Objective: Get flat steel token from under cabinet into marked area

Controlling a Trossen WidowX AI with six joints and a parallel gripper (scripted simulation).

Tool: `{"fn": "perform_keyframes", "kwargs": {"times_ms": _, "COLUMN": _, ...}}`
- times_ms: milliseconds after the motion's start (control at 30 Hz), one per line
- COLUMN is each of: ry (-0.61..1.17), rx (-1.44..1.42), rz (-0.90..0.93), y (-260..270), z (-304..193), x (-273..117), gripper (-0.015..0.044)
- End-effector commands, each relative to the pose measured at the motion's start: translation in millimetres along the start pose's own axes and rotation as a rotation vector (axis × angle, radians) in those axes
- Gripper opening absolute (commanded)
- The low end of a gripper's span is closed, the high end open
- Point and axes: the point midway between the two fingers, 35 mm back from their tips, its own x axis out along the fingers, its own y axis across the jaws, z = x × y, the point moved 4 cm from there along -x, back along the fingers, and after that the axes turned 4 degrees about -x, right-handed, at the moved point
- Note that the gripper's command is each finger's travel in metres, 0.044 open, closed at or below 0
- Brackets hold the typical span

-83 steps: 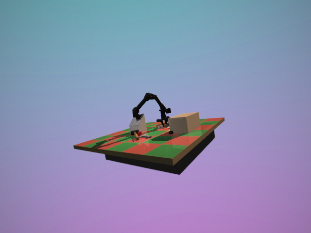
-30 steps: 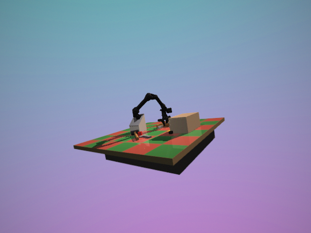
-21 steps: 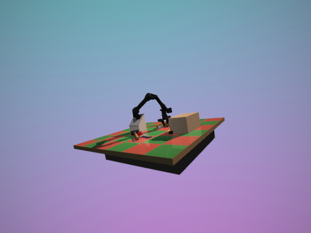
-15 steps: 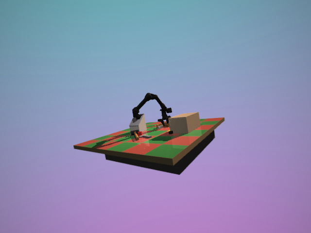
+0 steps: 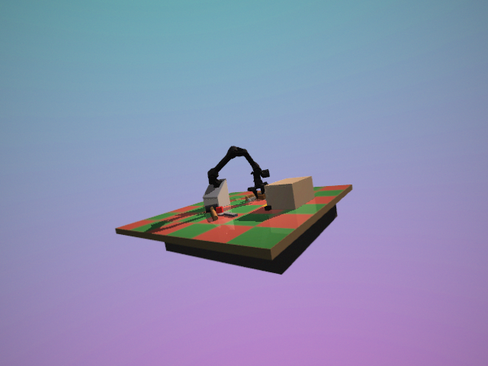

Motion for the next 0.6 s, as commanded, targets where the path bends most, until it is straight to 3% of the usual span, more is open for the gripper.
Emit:
{"fn": "perform_keyframes", "kwargs": {"times_ms": 0, "ry": 0.0, "rx": 0.0, "rz": 0.0, "y": 0.1, "z": 0.3, "x": -0.4, "gripper": 0.0222}}
{"fn": "perform_keyframes", "kwargs": {"times_ms": 567, "ry": 0.0, "rx": 0.0, "rz": 0.0, "y": 0.1, "z": 0.3, "x": -0.4, "gripper": 0.0109}}
